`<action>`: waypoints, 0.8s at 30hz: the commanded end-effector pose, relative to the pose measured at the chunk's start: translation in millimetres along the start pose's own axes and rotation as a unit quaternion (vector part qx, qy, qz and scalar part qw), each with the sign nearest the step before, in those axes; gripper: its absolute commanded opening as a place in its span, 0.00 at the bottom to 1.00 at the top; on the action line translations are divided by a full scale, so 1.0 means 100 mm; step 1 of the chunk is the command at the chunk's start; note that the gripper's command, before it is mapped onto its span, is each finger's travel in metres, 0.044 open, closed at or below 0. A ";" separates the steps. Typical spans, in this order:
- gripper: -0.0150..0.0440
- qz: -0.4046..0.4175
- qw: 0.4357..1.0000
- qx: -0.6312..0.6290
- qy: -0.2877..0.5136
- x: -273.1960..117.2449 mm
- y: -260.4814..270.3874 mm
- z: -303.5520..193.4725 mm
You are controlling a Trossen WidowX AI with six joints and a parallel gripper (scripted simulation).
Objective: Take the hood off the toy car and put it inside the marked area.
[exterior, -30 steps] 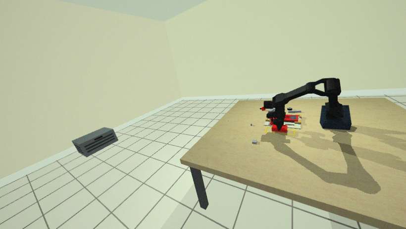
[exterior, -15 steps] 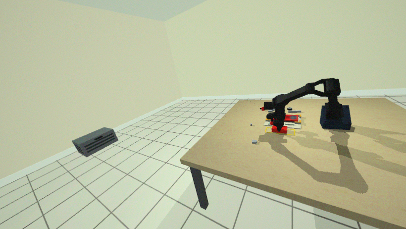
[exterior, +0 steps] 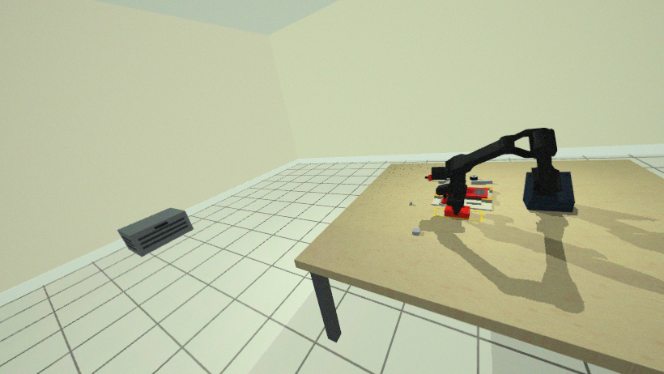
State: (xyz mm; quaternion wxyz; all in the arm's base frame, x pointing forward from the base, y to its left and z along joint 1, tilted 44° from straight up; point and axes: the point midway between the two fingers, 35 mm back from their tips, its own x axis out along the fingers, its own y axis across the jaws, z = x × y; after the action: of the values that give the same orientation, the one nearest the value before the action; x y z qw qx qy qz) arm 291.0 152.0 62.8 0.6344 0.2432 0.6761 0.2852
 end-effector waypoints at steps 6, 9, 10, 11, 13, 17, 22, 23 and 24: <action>1.00 0.000 1.000 -0.001 0.000 -0.02 0.00 0.00; 1.00 -0.001 1.000 0.000 0.000 -0.20 -0.01 0.02; 1.00 -0.001 1.000 0.000 0.000 -0.28 -0.01 0.03; 1.00 -0.001 1.000 0.000 0.001 -0.39 -0.01 0.03; 1.00 0.001 1.000 0.000 0.001 -0.63 -0.02 0.02; 1.00 0.002 1.000 0.000 0.001 -0.72 -0.01 0.01; 1.00 0.002 1.000 0.000 0.001 -0.72 -0.01 0.01; 1.00 0.002 1.000 0.000 0.001 -0.72 -0.01 0.01; 1.00 0.002 1.000 0.000 0.001 -0.72 -0.01 0.01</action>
State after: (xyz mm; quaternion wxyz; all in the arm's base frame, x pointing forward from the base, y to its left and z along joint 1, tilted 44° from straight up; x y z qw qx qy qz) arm 297.1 102.4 112.4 0.6322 0.2469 0.6768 0.2852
